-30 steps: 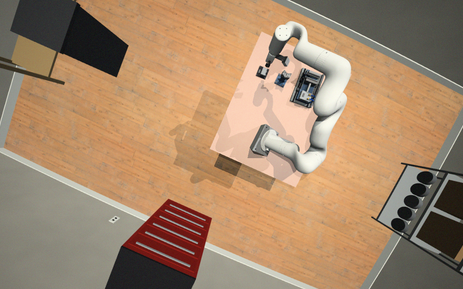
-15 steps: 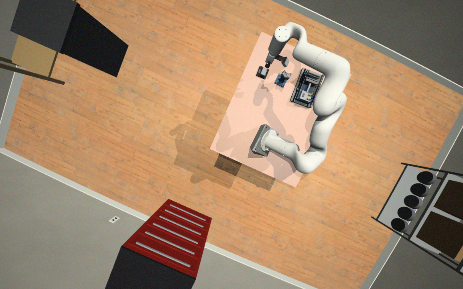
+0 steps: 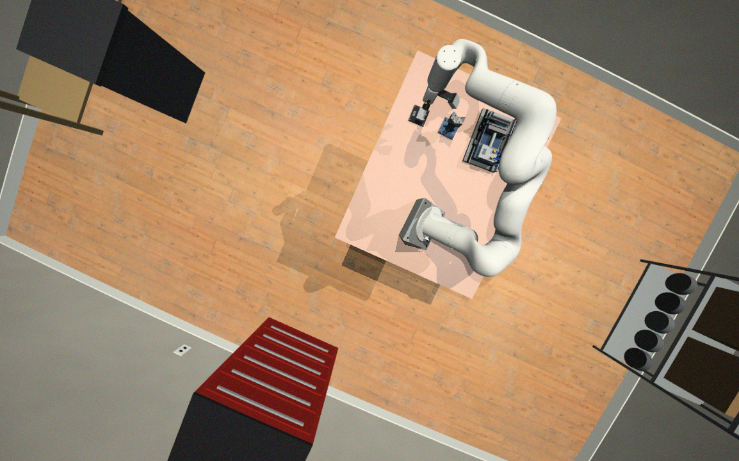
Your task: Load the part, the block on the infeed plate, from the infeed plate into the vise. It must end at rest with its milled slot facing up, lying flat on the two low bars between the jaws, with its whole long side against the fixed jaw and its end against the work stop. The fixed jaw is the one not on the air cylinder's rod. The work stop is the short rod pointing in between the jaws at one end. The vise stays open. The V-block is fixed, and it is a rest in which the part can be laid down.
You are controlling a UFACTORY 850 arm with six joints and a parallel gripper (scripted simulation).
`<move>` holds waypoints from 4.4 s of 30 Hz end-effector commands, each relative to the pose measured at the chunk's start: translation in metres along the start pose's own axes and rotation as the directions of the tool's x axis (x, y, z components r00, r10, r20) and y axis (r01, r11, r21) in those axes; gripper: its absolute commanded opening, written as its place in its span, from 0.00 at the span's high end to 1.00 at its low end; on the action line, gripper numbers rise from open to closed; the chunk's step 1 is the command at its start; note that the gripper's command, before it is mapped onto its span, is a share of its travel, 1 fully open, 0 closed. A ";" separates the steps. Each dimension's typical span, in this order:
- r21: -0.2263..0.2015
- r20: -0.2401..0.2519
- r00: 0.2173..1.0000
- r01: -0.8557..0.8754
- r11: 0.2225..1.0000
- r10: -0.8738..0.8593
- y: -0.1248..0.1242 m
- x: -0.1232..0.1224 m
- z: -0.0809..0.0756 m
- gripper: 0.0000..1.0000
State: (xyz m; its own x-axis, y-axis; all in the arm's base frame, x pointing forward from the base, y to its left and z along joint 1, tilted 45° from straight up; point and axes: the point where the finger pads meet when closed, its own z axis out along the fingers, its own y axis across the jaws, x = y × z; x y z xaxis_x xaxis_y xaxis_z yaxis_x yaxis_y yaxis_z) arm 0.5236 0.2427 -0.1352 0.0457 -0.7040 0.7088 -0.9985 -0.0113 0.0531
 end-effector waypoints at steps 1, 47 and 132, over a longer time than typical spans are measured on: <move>0.002 0.001 1.000 -0.001 1.000 0.001 -0.001 0.000 0.001 0.11; 0.002 0.001 1.000 -0.001 1.000 0.001 -0.001 -0.001 0.107 0.11; 0.002 0.001 1.000 -0.001 1.000 0.001 -0.002 -0.001 0.183 1.00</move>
State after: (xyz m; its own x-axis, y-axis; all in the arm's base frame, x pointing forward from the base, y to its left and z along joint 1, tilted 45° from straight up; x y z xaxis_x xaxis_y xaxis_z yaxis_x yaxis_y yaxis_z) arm 0.5190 0.1123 -0.2654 0.0456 -0.7042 0.7085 -0.9985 -0.0114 0.0530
